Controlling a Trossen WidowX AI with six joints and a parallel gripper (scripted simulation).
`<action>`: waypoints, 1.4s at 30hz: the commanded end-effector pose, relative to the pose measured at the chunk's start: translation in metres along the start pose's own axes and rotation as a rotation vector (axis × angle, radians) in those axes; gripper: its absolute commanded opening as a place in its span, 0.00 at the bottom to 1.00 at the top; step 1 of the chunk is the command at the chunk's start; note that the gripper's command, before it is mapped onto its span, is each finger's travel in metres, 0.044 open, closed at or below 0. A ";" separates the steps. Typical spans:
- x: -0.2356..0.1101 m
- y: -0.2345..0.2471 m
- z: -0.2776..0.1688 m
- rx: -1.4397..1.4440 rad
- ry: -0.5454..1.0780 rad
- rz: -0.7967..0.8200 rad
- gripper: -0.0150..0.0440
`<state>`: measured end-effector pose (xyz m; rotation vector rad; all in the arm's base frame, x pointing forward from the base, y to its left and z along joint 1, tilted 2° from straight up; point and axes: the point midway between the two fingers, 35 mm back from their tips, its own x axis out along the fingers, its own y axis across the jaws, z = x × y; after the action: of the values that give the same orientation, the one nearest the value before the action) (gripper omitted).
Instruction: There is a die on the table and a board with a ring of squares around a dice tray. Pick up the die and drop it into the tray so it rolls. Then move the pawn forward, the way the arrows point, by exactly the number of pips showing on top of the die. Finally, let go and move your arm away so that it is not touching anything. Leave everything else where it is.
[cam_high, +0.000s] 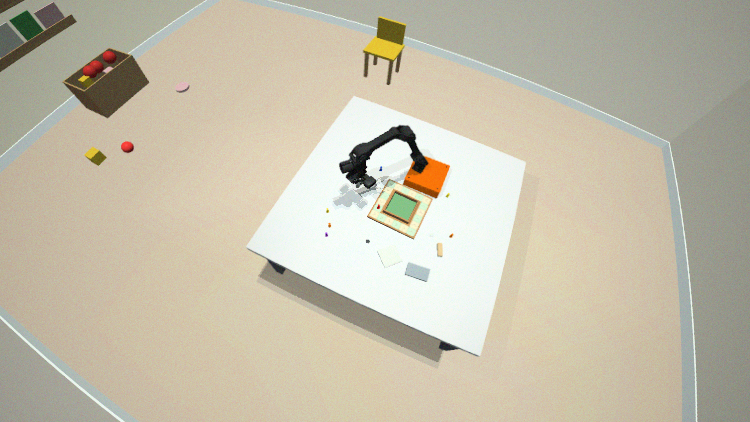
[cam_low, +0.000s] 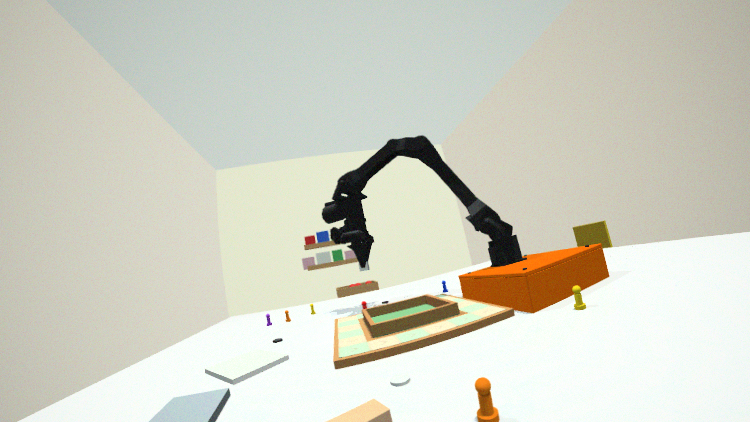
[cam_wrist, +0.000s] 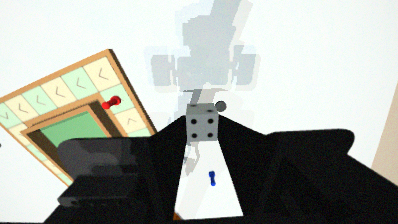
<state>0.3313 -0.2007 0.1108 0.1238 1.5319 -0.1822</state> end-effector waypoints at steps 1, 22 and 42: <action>-0.011 0.000 -0.001 0.004 -0.001 -0.005 0.25; 0.004 0.121 -0.024 -0.154 0.001 0.006 0.25; 0.027 0.218 -0.095 -0.324 0.004 0.013 0.25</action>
<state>0.2939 0.0153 0.0788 -0.0998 1.5449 0.0604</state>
